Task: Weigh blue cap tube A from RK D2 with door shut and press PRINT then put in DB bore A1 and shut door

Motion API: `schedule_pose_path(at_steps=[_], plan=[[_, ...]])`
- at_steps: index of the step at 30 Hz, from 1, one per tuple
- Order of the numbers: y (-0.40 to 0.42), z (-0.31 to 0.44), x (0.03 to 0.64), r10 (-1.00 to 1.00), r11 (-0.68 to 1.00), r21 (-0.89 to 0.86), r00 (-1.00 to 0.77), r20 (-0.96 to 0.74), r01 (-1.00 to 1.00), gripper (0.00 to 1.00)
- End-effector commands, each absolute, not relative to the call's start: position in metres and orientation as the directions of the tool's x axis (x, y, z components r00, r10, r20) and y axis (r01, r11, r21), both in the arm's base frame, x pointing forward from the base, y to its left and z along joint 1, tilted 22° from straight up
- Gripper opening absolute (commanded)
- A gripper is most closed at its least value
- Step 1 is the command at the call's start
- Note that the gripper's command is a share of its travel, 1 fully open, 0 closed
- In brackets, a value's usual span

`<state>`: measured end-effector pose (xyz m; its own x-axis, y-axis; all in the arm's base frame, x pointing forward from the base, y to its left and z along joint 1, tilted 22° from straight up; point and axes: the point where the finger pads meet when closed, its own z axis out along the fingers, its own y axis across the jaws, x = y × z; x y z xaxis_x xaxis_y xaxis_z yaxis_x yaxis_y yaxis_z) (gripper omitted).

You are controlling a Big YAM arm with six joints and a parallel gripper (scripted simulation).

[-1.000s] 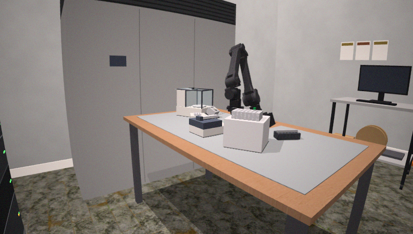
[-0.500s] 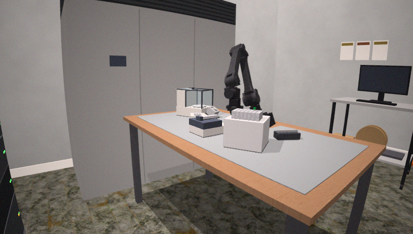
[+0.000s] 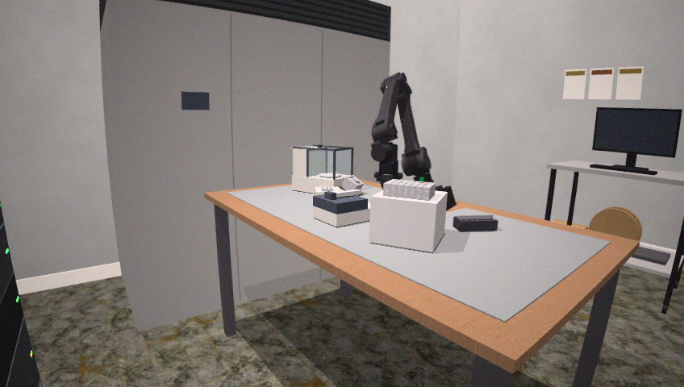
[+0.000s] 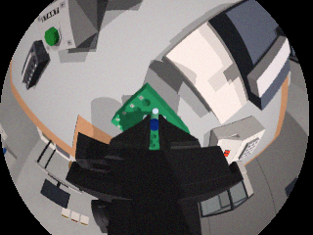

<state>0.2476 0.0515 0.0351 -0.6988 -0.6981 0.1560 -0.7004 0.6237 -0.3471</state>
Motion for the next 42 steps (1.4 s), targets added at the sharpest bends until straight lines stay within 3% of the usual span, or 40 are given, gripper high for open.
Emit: schedule_pose_path(at_steps=[1,42], plan=[[0.065,0.053,0.266,-0.701,0.63,-0.368,-0.705,0.108,-0.684,0.09],[0.061,0.057,0.258,-0.699,0.628,-0.359,-0.703,0.129,-0.69,0.09]])
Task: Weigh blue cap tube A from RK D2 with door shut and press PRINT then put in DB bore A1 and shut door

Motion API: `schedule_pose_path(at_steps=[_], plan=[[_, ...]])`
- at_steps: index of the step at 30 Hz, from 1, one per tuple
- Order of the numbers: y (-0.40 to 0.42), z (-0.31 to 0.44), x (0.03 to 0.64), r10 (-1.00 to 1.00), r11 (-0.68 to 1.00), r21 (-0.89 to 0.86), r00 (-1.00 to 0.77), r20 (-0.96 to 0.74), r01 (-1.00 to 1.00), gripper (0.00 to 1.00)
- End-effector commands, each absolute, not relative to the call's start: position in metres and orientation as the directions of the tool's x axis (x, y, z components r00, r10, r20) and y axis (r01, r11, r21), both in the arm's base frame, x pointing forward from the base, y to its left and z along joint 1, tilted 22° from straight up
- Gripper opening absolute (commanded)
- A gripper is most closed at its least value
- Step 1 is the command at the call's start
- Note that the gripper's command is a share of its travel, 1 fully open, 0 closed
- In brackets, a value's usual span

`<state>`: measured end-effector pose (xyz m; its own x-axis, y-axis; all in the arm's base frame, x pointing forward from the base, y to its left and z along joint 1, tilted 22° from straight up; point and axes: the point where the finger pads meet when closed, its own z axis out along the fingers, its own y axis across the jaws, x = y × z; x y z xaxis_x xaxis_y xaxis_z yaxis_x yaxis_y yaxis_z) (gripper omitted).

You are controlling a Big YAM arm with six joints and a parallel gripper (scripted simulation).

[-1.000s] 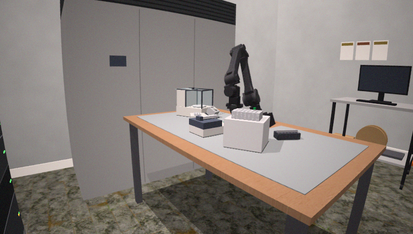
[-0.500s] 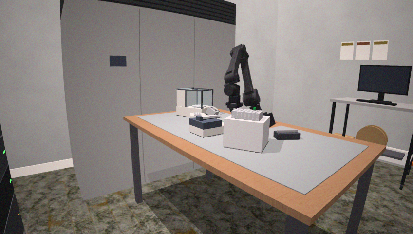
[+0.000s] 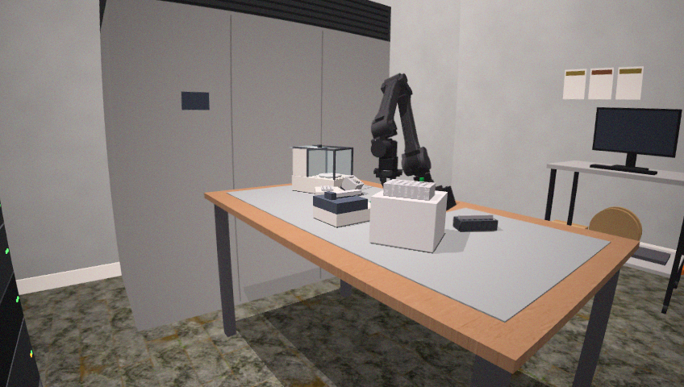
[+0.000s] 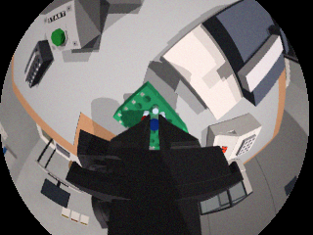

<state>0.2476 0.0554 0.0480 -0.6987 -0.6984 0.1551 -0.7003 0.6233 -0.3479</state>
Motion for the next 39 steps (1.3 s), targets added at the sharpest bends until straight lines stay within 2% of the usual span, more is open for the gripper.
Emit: schedule_pose_path(at_steps=[1,28,29,33,39], plan=[[0.061,0.057,0.258,-0.699,0.628,-0.359,-0.703,0.129,-0.69,0.09],[0.056,0.062,0.259,-0.696,0.632,-0.362,-0.707,0.127,-0.686,0.09],[0.063,0.047,0.237,-0.699,0.62,-0.348,-0.697,0.163,-0.703,0.09],[0.078,0.072,0.257,-0.703,0.633,-0.365,-0.704,0.099,-0.683,0.09],[0.082,0.08,0.254,-0.703,0.632,-0.362,-0.704,0.105,-0.685,0.09]])
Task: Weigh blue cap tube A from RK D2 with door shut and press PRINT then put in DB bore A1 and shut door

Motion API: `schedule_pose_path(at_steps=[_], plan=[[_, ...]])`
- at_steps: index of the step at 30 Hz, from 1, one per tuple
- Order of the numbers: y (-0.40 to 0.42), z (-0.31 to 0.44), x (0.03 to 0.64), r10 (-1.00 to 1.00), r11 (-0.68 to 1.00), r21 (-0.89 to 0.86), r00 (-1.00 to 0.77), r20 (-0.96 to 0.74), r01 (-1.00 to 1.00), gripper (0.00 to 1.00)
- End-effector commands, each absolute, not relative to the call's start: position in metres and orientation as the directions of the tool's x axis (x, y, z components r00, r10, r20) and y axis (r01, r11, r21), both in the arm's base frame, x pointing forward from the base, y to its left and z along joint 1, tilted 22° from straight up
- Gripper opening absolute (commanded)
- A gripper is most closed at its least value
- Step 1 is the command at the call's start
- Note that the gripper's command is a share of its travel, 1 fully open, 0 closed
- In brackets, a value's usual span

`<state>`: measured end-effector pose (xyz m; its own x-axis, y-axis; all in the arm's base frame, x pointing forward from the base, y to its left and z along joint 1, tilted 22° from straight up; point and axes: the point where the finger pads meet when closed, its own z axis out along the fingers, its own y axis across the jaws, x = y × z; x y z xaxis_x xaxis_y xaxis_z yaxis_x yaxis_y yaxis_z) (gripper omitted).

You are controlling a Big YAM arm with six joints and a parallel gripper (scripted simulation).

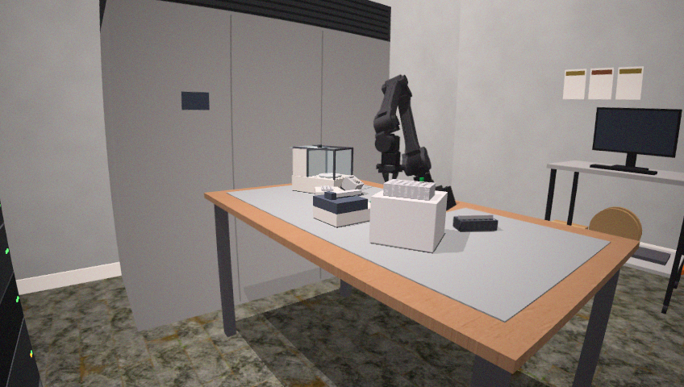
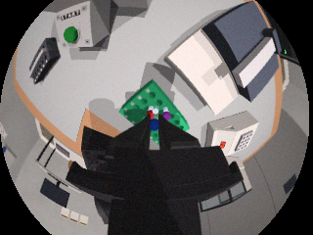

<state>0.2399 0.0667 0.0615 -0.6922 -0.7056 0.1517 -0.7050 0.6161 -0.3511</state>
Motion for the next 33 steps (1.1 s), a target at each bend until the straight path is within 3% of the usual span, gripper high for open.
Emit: schedule_pose_path(at_steps=[1,33], plan=[[0.082,0.082,0.254,-0.703,0.632,-0.362,-0.703,0.106,-0.686,0.09],[0.079,0.084,0.246,-0.699,0.629,-0.357,-0.703,0.127,-0.69,0.09]])
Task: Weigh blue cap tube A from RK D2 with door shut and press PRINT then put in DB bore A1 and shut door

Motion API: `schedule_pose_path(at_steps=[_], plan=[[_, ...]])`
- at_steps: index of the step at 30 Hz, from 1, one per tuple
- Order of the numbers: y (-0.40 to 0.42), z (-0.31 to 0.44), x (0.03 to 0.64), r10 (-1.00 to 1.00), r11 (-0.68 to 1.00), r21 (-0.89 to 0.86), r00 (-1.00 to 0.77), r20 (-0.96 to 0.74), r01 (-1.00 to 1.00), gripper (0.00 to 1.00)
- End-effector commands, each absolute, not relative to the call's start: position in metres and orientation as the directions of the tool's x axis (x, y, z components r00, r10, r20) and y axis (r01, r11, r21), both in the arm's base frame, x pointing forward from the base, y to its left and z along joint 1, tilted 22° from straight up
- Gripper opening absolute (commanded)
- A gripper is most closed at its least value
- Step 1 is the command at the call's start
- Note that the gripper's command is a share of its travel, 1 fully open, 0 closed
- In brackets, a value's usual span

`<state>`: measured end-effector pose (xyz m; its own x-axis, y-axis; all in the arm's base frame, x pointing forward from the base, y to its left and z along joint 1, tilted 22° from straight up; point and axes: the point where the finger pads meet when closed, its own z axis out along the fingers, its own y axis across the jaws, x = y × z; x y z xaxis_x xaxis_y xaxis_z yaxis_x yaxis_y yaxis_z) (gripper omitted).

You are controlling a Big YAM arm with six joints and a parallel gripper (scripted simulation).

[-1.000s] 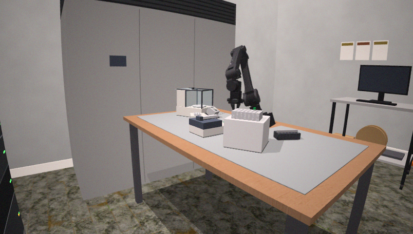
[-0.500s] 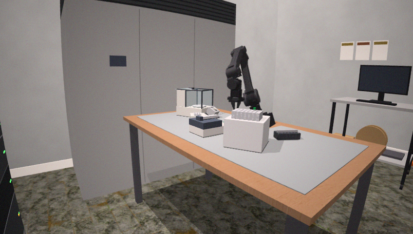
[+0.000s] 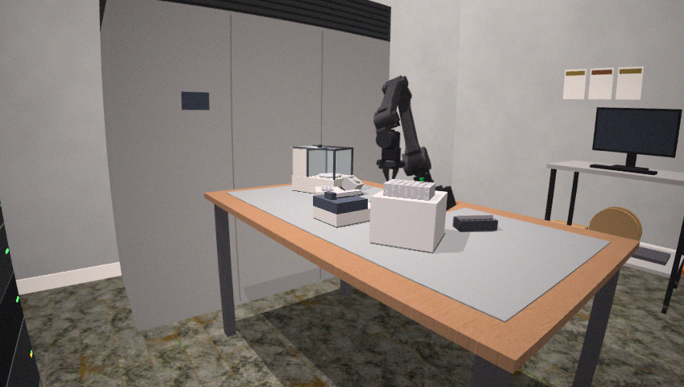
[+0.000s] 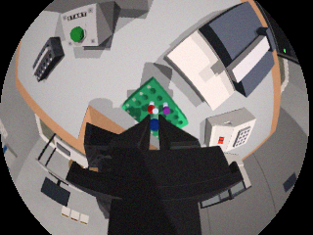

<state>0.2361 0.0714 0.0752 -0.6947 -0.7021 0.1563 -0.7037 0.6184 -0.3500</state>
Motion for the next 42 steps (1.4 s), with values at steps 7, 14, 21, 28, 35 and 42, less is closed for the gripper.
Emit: schedule_pose_path(at_steps=[7,14,21,28,35,42], plan=[[0.079,0.084,0.246,-0.699,0.629,-0.357,-0.703,0.127,-0.69,0.09],[0.079,0.084,0.246,-0.699,0.629,-0.357,-0.703,0.127,-0.69,0.09],[0.079,0.084,0.246,-0.699,0.629,-0.357,-0.703,0.127,-0.69,0.09],[0.09,0.104,0.25,-0.709,0.628,-0.364,-0.698,0.097,-0.688,0.09],[0.094,0.115,0.248,-0.709,0.629,-0.362,-0.698,0.096,-0.688,0.09],[0.092,0.113,0.239,-0.707,0.621,-0.355,-0.695,0.13,-0.698,0.09]])
